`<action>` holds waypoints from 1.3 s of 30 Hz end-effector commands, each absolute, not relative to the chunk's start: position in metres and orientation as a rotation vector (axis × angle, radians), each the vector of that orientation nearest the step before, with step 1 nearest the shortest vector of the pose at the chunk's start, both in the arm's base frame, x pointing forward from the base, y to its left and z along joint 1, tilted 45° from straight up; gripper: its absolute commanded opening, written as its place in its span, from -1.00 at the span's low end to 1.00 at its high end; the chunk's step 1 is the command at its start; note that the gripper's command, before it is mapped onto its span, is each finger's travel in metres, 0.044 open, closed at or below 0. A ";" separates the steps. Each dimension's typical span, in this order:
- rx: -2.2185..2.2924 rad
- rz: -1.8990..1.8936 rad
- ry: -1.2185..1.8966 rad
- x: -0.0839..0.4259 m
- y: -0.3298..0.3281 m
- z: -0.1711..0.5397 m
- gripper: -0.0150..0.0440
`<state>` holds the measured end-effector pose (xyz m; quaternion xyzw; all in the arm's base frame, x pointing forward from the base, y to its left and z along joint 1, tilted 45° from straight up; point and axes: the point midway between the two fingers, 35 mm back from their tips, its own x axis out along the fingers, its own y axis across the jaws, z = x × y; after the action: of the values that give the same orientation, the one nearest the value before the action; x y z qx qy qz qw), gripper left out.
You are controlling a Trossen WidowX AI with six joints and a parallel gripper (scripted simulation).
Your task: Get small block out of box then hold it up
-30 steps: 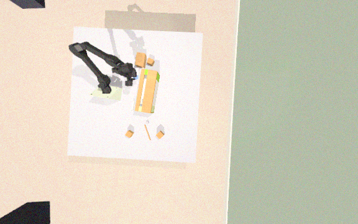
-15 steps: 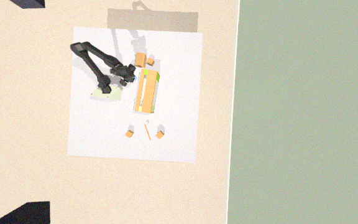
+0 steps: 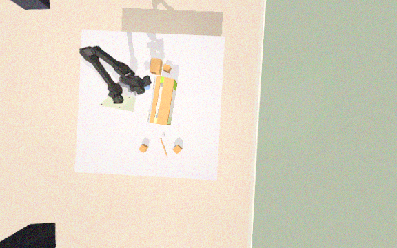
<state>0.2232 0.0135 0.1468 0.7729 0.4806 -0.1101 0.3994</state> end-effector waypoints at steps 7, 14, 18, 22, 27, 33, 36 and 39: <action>2.343 -0.511 1.223 0.220 0.007 0.152 -0.49; 2.623 -0.695 1.209 0.217 0.002 0.156 -0.49; 2.782 -0.806 1.194 0.216 -0.001 0.159 -0.49; 2.938 -0.920 1.174 0.214 -0.003 0.161 -0.49; 3.131 -1.070 1.142 0.213 -0.007 0.165 -0.49; 3.187 -1.116 1.130 0.212 -0.008 0.166 -0.49; 3.187 -1.116 1.130 0.212 -0.008 0.166 -0.49; 3.187 -1.116 1.130 0.212 -0.008 0.166 -0.49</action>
<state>0.2119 -0.0084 0.1653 0.8762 0.3102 -0.3078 -0.2033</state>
